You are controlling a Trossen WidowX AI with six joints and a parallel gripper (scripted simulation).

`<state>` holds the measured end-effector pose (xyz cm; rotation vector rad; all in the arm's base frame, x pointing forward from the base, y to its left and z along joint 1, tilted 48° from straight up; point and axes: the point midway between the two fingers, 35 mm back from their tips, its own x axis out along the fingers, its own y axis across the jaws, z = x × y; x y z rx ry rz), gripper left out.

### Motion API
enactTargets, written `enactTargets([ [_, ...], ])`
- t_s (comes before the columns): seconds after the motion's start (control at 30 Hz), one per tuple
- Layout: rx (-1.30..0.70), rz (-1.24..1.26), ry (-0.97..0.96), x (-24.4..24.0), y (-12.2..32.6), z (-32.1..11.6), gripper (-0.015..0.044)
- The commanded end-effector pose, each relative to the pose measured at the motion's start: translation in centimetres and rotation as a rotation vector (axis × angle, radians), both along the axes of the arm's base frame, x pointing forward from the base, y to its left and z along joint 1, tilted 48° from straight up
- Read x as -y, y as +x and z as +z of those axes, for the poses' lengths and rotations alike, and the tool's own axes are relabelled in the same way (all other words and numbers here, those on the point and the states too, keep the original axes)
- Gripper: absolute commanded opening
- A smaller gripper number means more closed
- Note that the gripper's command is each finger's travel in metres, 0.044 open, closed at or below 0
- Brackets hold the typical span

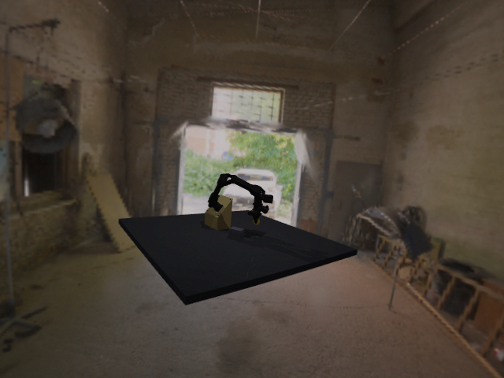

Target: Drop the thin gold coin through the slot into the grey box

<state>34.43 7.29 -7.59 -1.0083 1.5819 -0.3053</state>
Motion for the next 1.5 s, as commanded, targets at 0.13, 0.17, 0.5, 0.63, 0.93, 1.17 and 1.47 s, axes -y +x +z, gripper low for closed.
enactTargets([
  [0.13,-0.005,-0.001,-0.003,1.6,-0.2,1.6,0.0000],
  [0.17,-0.005,-0.001,-0.003,1.8,-0.2,1.8,0.0000],
  [0.5,-0.006,-0.001,-0.002,3.5,-0.6,3.8,0.0000],
  [0.63,-0.006,-0.001,-0.002,4.2,-0.8,4.6,0.0000],
  [0.93,-0.007,-0.001,-0.004,5.8,-1.3,6.2,0.0000],
  [1.17,-0.007,-0.001,-0.006,7.0,-1.9,7.4,0.0000],
  [1.47,-0.007,-0.002,-0.009,8.5,-2.8,8.9,0.0000],
])
